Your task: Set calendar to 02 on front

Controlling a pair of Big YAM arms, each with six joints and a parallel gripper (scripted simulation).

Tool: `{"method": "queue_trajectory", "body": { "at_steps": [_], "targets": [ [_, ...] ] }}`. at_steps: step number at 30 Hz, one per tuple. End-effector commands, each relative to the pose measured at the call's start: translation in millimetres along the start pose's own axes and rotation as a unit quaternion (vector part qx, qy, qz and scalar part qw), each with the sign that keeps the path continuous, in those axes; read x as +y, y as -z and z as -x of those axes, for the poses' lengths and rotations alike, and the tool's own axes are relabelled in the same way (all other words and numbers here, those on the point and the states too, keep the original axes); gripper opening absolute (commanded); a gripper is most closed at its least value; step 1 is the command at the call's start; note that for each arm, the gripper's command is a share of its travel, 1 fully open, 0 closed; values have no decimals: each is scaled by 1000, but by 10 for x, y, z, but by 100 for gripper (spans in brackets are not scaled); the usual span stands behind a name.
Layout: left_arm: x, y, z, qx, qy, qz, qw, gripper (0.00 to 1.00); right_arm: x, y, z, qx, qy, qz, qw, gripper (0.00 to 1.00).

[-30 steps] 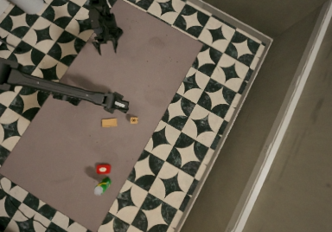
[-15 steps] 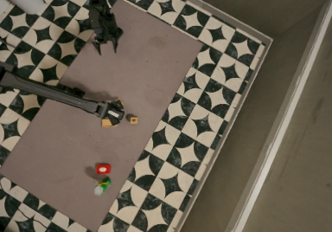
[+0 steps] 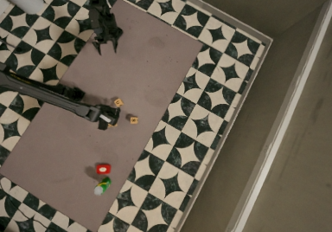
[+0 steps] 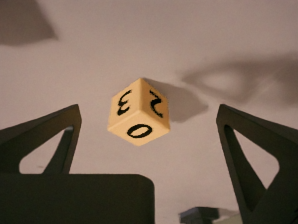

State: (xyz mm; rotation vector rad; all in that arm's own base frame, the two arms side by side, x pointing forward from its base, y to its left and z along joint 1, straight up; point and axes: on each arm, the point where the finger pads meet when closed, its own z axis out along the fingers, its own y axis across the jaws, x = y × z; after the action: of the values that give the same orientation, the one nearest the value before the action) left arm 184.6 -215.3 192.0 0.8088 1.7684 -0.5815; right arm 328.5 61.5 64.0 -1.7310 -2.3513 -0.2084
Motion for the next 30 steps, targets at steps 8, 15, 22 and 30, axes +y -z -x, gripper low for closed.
{"method": "queue_trajectory", "body": {
  "at_steps": [8,15,22,30],
  "targets": [
    [2,62,340,-27,-2,0,1000,100,87,95,0,-7,-20,24,999,100],
    [2,62,340,-27,-2,0,1000,100,20,30,36,-3,54,34,998,69],
    [2,62,340,-27,-2,0,1000,100,65,-27,37,7,189,80,979,69],
    [2,62,340,-27,-2,0,1000,100,109,-72,27,4,337,143,931,69]
  ]
}}
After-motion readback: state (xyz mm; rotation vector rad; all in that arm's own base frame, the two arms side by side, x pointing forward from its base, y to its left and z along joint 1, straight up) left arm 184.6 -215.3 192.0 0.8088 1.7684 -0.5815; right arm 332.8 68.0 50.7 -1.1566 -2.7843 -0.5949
